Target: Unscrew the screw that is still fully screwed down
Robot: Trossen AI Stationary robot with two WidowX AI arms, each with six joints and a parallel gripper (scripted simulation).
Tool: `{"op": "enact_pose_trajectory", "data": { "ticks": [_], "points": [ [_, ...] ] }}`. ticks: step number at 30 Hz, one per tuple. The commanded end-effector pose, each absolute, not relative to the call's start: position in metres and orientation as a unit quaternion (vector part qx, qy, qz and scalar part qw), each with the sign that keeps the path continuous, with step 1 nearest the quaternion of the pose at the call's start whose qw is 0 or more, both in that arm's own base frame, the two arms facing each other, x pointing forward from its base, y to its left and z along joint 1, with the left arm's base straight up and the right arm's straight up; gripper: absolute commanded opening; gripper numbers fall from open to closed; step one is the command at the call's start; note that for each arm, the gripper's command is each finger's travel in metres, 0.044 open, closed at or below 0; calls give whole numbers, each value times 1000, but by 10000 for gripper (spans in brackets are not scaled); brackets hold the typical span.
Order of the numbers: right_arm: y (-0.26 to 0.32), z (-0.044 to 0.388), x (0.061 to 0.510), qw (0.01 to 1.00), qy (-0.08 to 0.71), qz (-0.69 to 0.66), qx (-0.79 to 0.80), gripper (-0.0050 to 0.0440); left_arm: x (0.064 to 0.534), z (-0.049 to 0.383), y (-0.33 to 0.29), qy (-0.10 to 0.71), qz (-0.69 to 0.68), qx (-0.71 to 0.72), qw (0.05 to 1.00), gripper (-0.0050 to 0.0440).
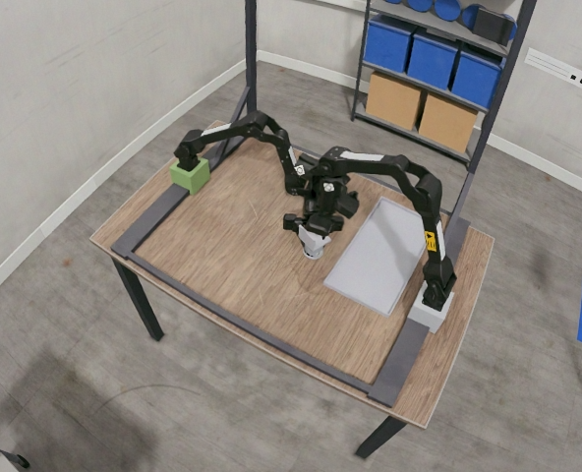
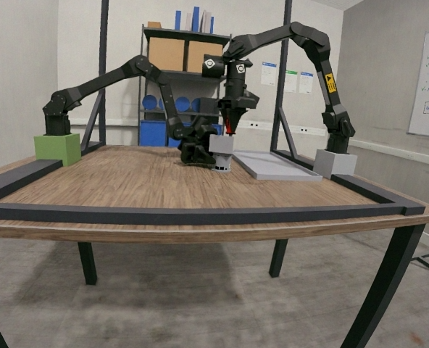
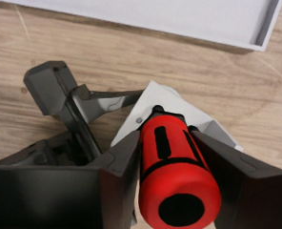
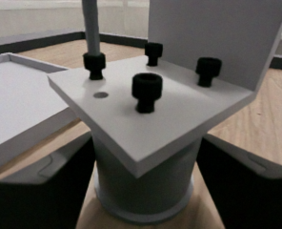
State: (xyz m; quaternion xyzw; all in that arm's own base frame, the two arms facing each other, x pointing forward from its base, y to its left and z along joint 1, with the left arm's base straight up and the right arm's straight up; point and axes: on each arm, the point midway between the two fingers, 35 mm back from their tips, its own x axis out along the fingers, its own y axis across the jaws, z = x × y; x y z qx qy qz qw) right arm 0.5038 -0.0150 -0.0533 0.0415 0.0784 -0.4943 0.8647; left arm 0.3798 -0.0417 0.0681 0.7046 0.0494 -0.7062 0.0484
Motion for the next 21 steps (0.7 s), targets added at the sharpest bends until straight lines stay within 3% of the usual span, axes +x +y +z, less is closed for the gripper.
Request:
{"op": "enact_pose_trajectory", "data": {
  "ticks": [1,21],
  "points": [
    [-16,-39,510,864,65,-496,54,245,384,79,-42,46,-694,716,51,130],
    [-16,-39,510,864,65,-496,54,245,385,76,-42,46,-694,716,51,130]
  ]
}}
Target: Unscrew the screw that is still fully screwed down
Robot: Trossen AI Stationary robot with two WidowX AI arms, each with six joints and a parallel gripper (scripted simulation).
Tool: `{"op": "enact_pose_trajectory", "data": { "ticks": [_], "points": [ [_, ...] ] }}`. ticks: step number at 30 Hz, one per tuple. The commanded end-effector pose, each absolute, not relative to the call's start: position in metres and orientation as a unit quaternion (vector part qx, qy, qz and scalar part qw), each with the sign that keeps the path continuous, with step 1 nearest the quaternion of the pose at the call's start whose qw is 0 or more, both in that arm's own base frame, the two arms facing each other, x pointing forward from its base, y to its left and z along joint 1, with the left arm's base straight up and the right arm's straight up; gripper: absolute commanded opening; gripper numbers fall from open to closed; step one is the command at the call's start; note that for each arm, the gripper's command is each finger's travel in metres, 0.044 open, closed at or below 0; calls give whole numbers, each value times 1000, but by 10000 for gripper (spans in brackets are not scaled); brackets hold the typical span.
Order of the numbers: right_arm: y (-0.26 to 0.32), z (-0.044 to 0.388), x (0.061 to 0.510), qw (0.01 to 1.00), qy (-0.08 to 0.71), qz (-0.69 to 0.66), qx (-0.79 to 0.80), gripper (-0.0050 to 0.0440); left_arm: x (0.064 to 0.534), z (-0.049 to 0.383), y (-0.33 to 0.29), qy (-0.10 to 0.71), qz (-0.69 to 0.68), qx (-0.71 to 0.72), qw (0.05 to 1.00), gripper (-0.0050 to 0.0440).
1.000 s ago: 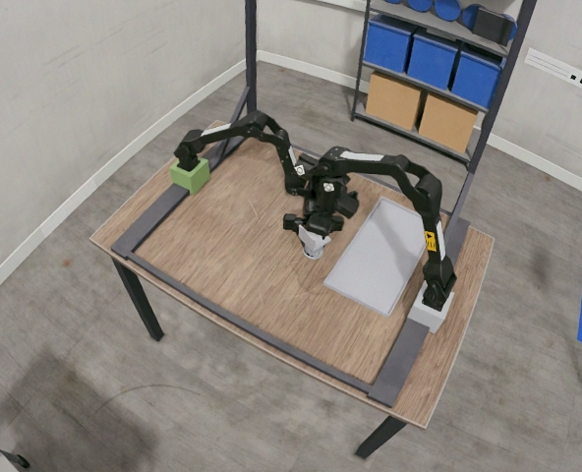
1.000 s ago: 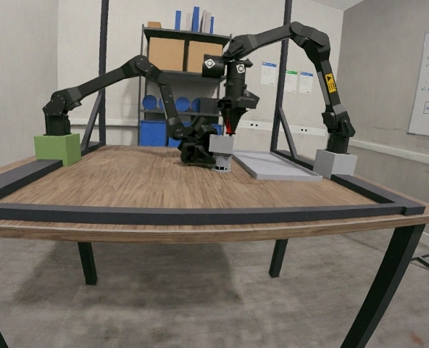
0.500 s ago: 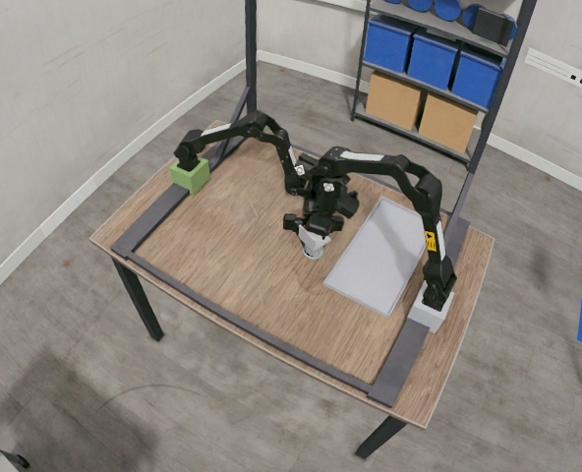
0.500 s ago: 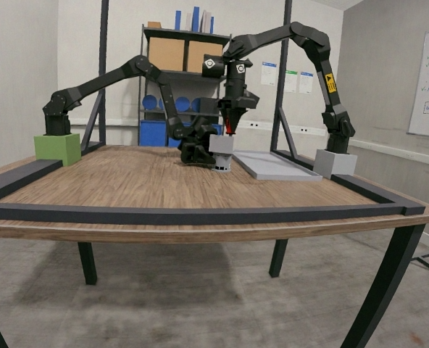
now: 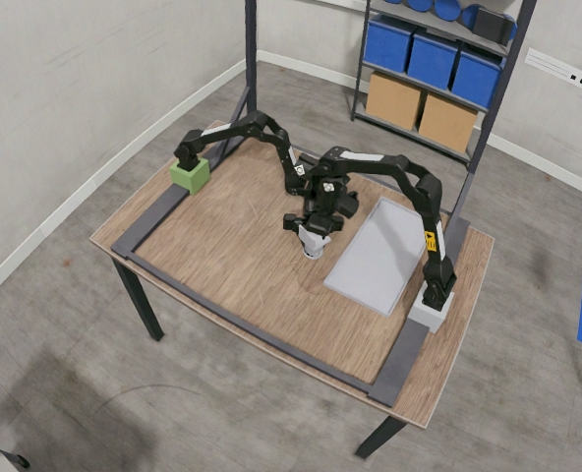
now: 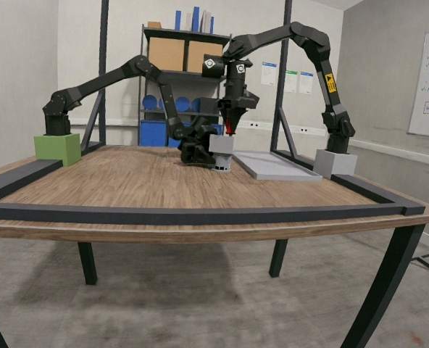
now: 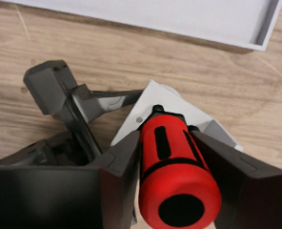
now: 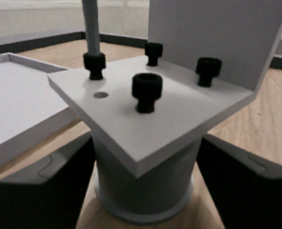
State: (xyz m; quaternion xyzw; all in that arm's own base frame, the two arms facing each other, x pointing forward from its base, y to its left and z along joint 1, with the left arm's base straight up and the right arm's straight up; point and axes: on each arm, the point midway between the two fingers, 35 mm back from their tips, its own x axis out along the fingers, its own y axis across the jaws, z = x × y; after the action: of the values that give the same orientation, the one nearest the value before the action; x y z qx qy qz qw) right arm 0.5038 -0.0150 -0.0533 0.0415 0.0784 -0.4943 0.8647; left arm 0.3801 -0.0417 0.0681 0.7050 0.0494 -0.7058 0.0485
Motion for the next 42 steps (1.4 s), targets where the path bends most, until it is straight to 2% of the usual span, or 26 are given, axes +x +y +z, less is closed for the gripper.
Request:
{"op": "enact_pose_trajectory", "data": {
  "ticks": [1,18,30,35,42],
  "points": [
    [-16,-39,510,864,65,-496,54,245,385,76,-42,46,-694,716,51,130],
    [-16,-39,510,864,65,-496,54,245,385,76,-42,46,-694,716,51,130],
    [-16,-39,510,864,65,-496,54,245,382,70,-42,229,-664,673,233,130],
    [-16,-39,510,864,65,-496,54,245,382,70,-42,229,-664,673,233,130],
    [-16,-39,510,864,65,-496,54,245,383,71,-42,322,-623,633,327,130]
  ]
}}
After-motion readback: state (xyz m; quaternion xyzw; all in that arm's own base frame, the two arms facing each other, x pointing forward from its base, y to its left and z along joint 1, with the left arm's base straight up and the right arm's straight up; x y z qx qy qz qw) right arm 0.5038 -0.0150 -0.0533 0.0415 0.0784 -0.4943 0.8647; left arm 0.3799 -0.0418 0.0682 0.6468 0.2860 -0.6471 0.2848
